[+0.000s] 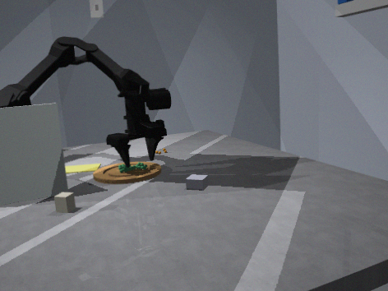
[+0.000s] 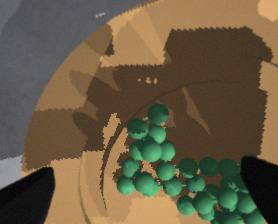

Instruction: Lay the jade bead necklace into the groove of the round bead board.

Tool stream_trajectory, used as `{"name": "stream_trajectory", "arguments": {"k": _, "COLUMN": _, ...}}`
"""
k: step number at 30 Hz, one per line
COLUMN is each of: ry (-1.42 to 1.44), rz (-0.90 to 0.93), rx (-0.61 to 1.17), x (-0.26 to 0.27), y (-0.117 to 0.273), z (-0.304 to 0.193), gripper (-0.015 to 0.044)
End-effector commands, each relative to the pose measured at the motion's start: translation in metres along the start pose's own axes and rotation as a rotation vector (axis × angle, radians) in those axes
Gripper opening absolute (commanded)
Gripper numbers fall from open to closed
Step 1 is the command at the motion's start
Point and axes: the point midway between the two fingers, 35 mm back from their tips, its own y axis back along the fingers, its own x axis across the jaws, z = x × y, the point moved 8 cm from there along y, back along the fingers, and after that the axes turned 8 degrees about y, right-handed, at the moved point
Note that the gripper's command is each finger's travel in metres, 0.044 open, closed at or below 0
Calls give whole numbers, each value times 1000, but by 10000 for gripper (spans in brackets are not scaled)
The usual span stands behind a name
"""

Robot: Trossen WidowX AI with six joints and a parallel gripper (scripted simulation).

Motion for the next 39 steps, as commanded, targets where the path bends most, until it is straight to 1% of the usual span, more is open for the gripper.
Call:
{"name": "stream_trajectory", "arguments": {"k": 1, "ry": 4, "rz": 4, "rx": 2, "x": 0, "y": 6, "z": 1, "gripper": 440}}
{"name": "stream_trajectory", "arguments": {"k": 25, "ry": 4, "rz": 4, "rx": 2, "x": 0, "y": 6, "z": 1, "gripper": 440}}
{"name": "stream_trajectory", "arguments": {"k": 27, "ry": -52, "rz": 3, "rx": 2, "x": -1, "y": 9, "z": 4, "gripper": 387}}
{"name": "stream_trajectory", "arguments": {"k": 30, "ry": -306, "rz": 3, "rx": 0, "x": -6, "y": 22, "z": 18, "gripper": 309}}
{"name": "stream_trajectory", "arguments": {"k": 32, "ry": -418, "rz": 3, "rx": 1, "x": -9, "y": 28, "z": 24, "gripper": 256}}
{"name": "stream_trajectory", "arguments": {"k": 37, "ry": -432, "rz": 3, "rx": 1, "x": -10, "y": 28, "z": 25, "gripper": 125}}
{"name": "stream_trajectory", "arguments": {"k": 39, "ry": -432, "rz": 3, "rx": 1, "x": -10, "y": 28, "z": 25, "gripper": 120}}
